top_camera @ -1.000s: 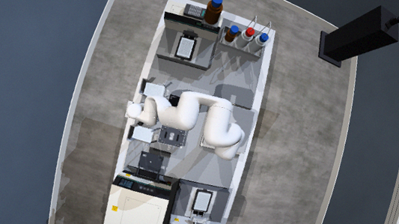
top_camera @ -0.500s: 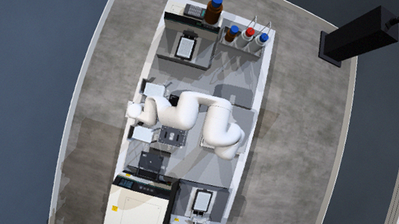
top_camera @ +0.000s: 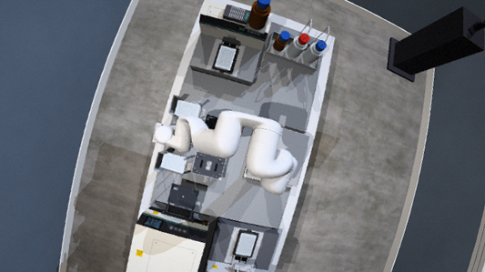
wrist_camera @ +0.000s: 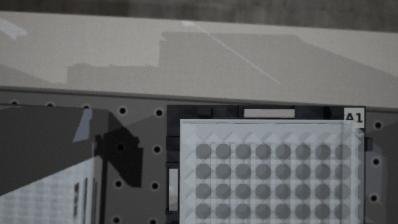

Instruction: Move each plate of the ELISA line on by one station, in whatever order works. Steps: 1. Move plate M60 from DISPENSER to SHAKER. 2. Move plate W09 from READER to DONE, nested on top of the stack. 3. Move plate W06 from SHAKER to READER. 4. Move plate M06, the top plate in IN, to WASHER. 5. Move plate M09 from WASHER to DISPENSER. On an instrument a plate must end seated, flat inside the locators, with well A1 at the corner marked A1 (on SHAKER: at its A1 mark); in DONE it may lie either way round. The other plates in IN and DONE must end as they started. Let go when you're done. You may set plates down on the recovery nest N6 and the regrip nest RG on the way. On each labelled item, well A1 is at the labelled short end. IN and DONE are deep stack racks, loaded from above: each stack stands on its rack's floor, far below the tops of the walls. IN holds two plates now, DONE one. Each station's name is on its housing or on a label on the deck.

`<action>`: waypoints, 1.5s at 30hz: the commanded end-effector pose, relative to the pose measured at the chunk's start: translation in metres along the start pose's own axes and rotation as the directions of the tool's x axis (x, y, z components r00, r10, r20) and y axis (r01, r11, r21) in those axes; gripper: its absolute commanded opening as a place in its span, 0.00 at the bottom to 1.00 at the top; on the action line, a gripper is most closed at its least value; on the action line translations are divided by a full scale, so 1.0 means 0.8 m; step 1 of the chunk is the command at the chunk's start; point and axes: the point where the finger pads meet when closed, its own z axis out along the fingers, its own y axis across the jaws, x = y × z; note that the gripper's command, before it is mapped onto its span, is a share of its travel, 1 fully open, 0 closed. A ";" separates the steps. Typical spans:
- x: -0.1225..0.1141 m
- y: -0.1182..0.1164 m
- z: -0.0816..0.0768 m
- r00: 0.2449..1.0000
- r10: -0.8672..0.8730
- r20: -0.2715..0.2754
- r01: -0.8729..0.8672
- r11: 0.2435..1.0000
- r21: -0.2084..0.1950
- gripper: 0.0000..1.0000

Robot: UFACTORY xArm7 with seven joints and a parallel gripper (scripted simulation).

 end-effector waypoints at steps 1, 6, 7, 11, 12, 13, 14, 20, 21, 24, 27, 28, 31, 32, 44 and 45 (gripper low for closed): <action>0.002 0.000 -0.002 1.000 0.000 -0.004 0.000 1.000 0.000 1.00; 0.002 0.000 -0.002 1.000 0.000 -0.004 0.000 1.000 0.000 0.00; 0.002 0.000 -0.002 1.000 0.000 -0.004 0.000 1.000 0.000 0.00; 0.002 0.000 -0.002 1.000 0.000 -0.004 0.000 1.000 0.000 0.00; 0.002 0.000 -0.002 1.000 0.000 -0.004 0.000 1.000 0.000 0.00; 0.002 0.000 -0.002 1.000 0.000 -0.004 0.000 1.000 0.000 0.00; 0.002 0.000 -0.002 1.000 0.000 -0.004 0.000 1.000 0.000 0.00; 0.002 0.000 -0.002 1.000 0.000 -0.004 0.000 1.000 0.000 0.00; 0.002 0.000 -0.002 1.000 0.000 -0.004 0.000 1.000 0.000 0.00; 0.002 0.000 -0.002 1.000 0.000 -0.004 0.000 1.000 0.000 0.00; 0.002 0.000 -0.003 1.000 0.000 -0.005 0.000 1.000 0.000 0.00; 0.002 0.000 -0.003 1.000 0.000 -0.005 0.000 1.000 0.000 0.00; 0.002 0.000 -0.002 1.000 0.000 -0.004 0.000 1.000 0.000 0.00; 0.002 0.000 -0.003 1.000 0.000 -0.005 0.000 1.000 0.000 0.00; 0.002 0.000 -0.003 1.000 0.000 -0.005 0.000 1.000 0.000 0.00; 0.002 0.000 -0.003 1.000 0.000 -0.005 0.000 1.000 0.000 0.00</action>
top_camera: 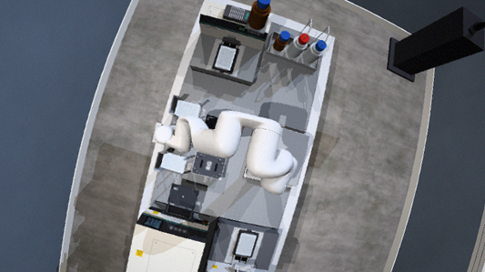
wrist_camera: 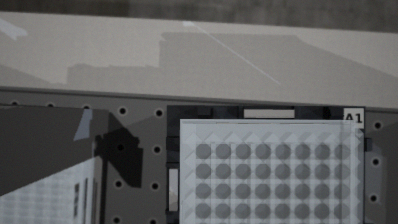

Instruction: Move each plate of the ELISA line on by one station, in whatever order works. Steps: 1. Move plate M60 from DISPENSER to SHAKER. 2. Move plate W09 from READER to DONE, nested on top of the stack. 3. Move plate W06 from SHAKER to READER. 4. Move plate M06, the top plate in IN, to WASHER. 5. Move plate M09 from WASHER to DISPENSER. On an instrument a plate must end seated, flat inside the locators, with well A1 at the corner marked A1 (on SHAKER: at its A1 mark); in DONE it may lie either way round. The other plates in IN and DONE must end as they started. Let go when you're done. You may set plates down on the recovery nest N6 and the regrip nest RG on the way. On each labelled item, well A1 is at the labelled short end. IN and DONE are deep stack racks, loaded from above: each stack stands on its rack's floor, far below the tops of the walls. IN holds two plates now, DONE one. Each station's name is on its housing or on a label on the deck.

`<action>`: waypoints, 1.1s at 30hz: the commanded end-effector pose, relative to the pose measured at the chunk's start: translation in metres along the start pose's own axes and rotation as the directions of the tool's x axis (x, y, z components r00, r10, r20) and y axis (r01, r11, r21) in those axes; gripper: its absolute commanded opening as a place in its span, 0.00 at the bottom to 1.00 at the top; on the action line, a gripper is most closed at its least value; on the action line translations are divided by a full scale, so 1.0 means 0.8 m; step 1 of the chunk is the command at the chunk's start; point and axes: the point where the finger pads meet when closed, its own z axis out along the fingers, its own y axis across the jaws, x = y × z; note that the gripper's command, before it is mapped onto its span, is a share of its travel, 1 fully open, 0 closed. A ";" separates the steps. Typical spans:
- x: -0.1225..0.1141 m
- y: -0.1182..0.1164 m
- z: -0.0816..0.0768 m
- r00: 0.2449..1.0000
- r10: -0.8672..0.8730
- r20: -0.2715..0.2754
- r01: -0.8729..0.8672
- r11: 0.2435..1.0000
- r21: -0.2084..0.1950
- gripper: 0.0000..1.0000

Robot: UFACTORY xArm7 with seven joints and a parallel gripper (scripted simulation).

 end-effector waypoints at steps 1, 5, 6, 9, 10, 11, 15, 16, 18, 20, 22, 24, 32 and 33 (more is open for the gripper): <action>0.002 0.000 -0.002 1.000 0.000 -0.004 0.000 1.000 0.000 0.00; 0.002 0.000 -0.002 1.000 0.000 -0.004 0.000 1.000 0.000 0.00; 0.002 0.000 -0.002 1.000 0.000 -0.004 0.000 1.000 0.000 0.00; 0.002 0.000 -0.002 1.000 0.000 -0.004 0.000 1.000 0.000 0.00; 0.002 0.000 -0.003 1.000 0.000 -0.004 0.000 1.000 0.000 0.00; 0.002 0.000 -0.003 1.000 0.000 -0.004 0.000 1.000 0.000 0.00; 0.002 0.000 -0.004 1.000 0.000 -0.004 0.000 1.000 0.000 0.00; 0.002 0.000 -0.004 1.000 0.000 -0.004 0.000 1.000 0.000 0.00; 0.002 0.000 -0.005 1.000 0.000 -0.004 0.000 1.000 0.000 0.00; 0.002 0.000 -0.006 1.000 0.000 -0.004 0.000 1.000 0.000 0.00; 0.002 0.000 -0.007 1.000 0.000 -0.004 0.000 1.000 0.000 0.00; 0.002 0.000 -0.008 1.000 0.000 -0.004 0.000 1.000 0.000 0.00; 0.002 0.000 -0.010 1.000 0.000 -0.004 0.000 1.000 0.000 0.00; 0.002 0.000 -0.011 1.000 0.000 -0.004 0.000 1.000 0.000 0.00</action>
